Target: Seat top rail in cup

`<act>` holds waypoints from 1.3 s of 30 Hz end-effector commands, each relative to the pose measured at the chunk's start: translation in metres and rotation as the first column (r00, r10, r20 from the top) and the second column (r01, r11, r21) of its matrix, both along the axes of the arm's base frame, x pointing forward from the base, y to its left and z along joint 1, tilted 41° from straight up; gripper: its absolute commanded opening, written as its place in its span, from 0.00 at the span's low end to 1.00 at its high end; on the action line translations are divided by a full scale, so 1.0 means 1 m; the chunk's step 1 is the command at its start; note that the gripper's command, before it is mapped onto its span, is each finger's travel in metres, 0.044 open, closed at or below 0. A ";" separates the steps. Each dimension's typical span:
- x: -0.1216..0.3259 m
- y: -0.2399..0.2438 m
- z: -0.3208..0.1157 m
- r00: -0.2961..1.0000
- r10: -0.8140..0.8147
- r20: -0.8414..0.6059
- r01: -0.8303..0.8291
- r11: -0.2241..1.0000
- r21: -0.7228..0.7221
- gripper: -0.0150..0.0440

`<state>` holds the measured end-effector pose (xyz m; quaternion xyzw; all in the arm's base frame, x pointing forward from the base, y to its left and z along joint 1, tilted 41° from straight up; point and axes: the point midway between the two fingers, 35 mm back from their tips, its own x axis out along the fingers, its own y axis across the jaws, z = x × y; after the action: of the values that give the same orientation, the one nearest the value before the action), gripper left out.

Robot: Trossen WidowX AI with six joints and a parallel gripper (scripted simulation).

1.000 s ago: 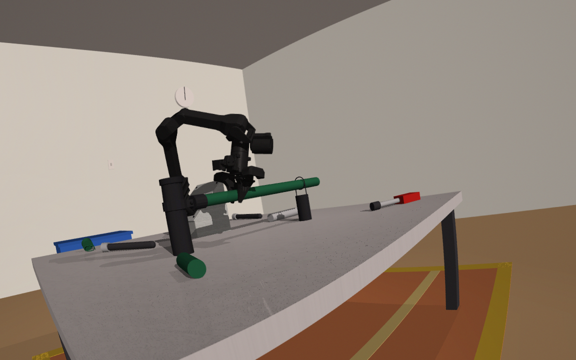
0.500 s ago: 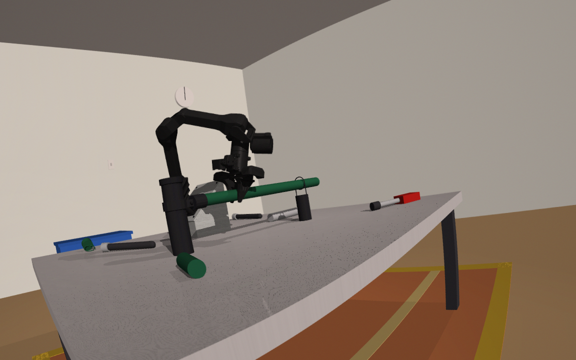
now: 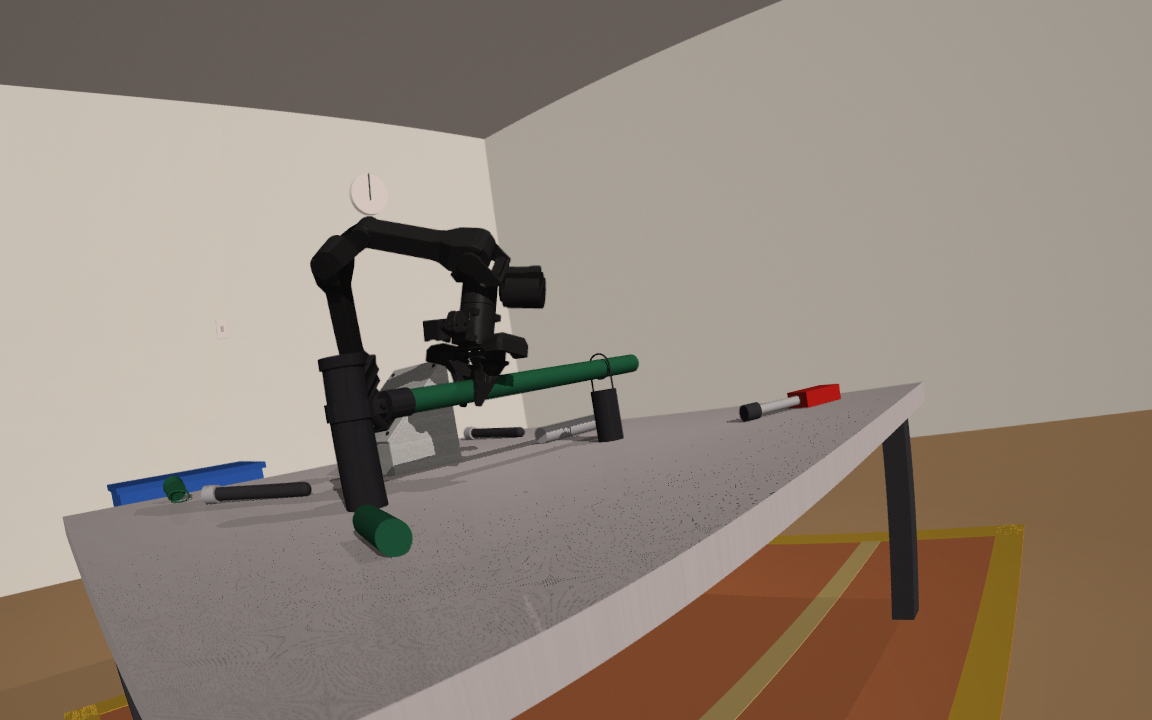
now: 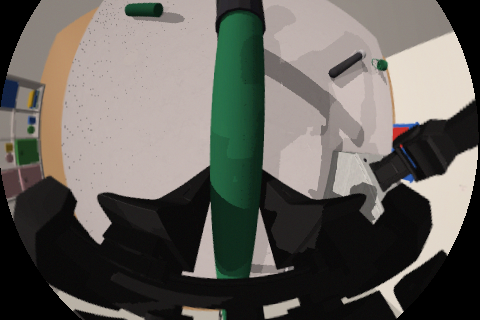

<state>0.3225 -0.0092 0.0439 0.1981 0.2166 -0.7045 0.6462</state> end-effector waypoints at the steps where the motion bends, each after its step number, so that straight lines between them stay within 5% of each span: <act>1: 0.001 -0.002 0.005 1.000 0.005 0.004 -0.005 1.000 -0.005 0.25; 39: 0.001 -0.021 0.020 1.000 -0.009 -0.007 0.009 1.000 0.001 0.25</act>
<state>0.3233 -0.0311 0.0641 0.1963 0.2189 -0.7088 0.6413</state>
